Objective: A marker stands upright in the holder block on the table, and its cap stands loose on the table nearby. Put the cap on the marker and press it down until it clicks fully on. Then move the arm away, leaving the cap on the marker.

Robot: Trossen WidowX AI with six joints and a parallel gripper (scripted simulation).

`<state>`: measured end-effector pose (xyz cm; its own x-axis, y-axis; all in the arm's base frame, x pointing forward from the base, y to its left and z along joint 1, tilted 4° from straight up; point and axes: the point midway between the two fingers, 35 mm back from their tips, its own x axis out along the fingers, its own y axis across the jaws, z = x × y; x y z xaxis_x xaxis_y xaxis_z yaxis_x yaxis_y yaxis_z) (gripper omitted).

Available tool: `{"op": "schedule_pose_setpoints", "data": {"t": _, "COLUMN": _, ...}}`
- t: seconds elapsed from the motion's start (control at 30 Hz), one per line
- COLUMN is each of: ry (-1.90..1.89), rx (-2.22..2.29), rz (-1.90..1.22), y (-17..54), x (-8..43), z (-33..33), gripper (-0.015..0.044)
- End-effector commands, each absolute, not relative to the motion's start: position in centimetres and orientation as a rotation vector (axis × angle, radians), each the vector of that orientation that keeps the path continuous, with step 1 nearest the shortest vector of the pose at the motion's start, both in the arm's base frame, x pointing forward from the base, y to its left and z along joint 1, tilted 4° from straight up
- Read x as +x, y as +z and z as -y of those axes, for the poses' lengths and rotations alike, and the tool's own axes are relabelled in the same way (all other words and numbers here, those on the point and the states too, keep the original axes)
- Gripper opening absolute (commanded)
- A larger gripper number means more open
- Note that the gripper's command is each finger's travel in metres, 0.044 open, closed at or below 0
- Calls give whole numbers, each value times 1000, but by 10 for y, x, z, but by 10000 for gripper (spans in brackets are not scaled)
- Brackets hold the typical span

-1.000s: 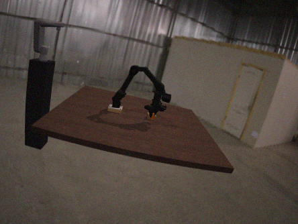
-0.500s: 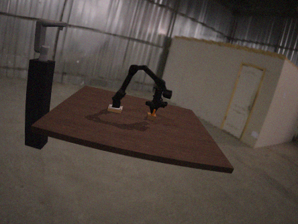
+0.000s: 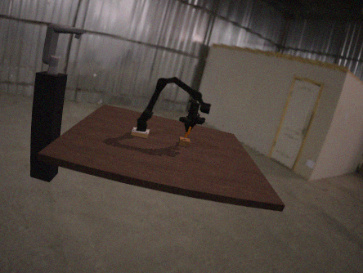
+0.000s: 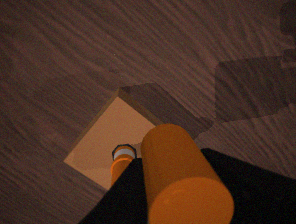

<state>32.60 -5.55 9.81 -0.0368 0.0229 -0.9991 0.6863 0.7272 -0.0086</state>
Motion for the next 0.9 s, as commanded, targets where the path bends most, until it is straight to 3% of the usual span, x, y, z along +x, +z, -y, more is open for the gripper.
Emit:
{"op": "schedule_pose_setpoints", "data": {"t": 0.0, "ry": -587, "rx": 610, "rz": -1520, "y": 110, "x": 327, "z": 42, "gripper": 0}}
{"op": "schedule_pose_setpoints", "data": {"t": 0.87, "ry": -586, "rx": 611, "rz": -1528, "y": 109, "x": 325, "z": 15, "gripper": 0}}
